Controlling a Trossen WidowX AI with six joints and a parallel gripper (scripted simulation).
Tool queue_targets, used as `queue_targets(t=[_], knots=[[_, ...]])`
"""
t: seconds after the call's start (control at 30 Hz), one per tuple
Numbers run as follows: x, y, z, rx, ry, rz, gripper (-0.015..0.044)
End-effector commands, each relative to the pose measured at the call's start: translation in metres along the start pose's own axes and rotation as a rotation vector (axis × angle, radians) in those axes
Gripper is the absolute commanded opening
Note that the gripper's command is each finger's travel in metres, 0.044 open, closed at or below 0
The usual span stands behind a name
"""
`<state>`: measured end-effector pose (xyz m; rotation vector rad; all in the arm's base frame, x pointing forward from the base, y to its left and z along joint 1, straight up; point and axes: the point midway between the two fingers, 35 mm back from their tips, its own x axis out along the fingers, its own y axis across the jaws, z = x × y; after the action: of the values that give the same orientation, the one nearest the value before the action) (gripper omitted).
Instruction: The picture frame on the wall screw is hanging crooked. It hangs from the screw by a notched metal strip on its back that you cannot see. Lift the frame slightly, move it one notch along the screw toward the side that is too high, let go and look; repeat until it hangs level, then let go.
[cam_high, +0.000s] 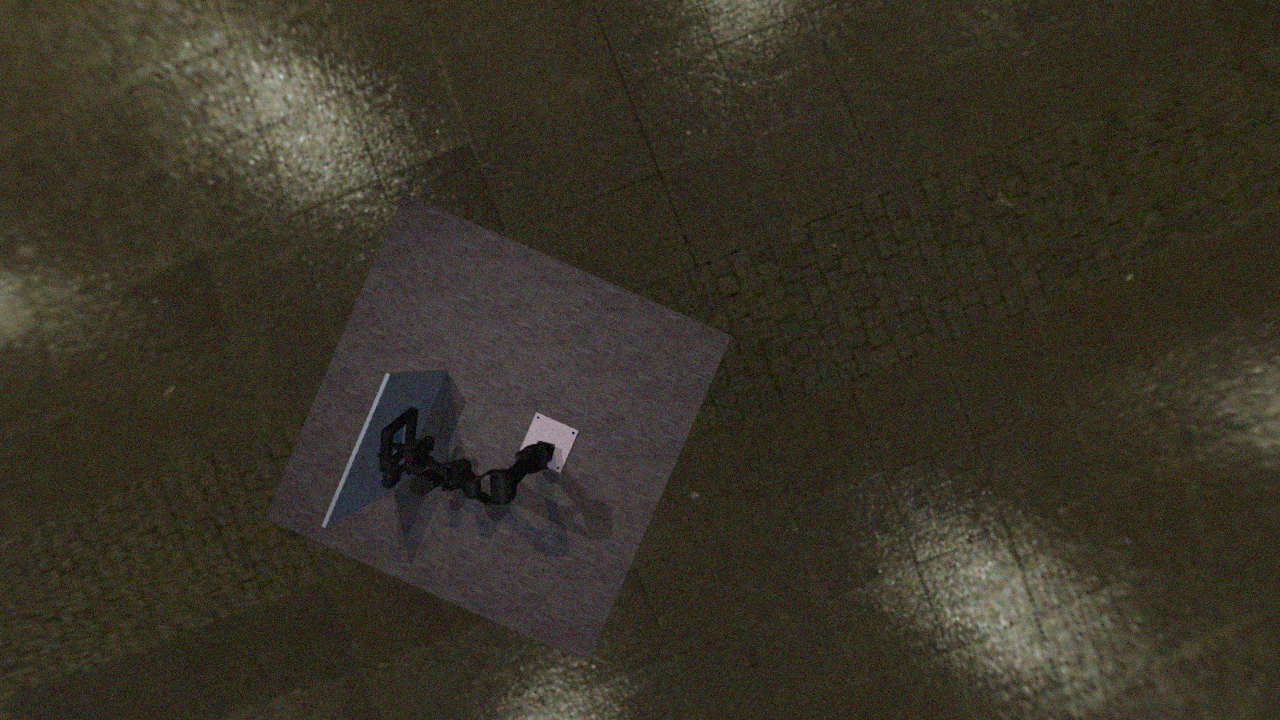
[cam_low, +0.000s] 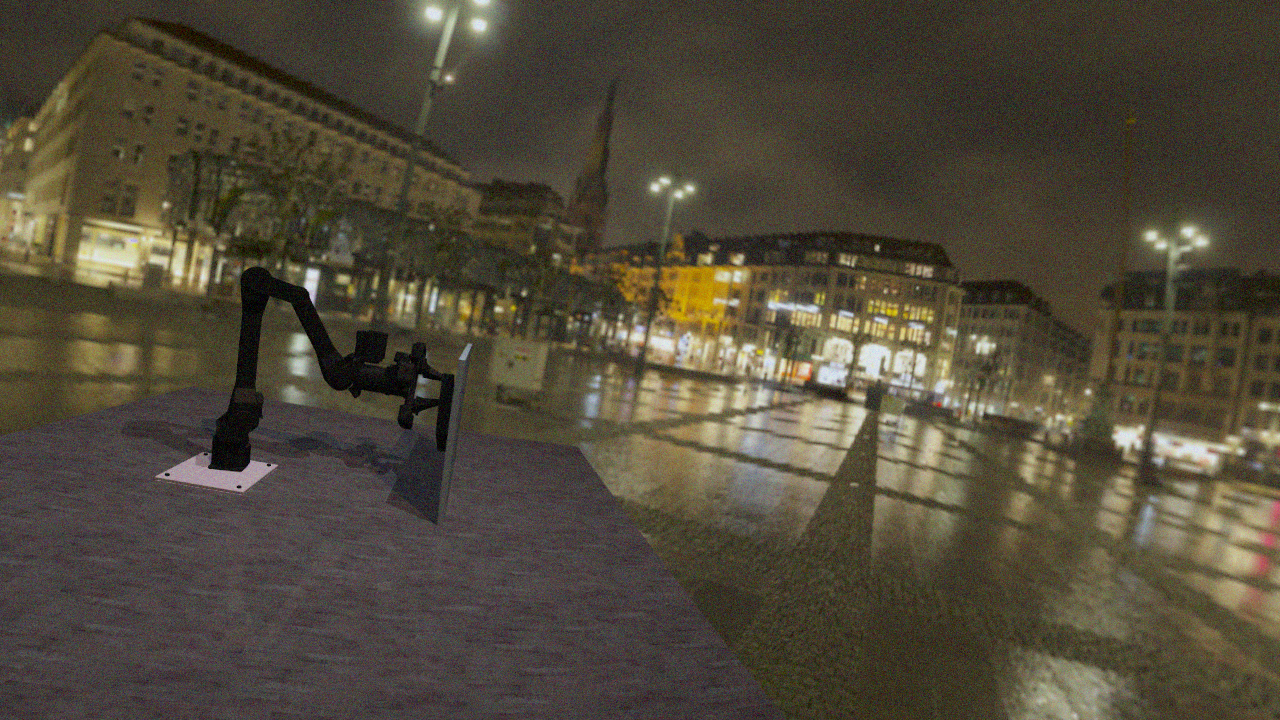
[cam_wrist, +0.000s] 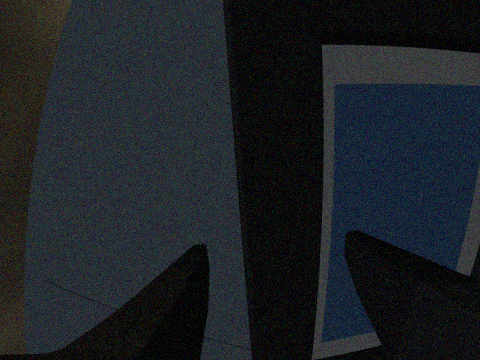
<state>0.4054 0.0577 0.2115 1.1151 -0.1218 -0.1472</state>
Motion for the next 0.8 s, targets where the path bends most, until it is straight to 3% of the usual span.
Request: queue_targets(t=[0.0, 0.77], knots=[[0.0002, 0.0007, -0.0006, 0.002, 0.003, 0.003, 0.0213], [0.0002, 0.0007, -0.0006, 0.002, 0.003, 0.003, 0.006]])
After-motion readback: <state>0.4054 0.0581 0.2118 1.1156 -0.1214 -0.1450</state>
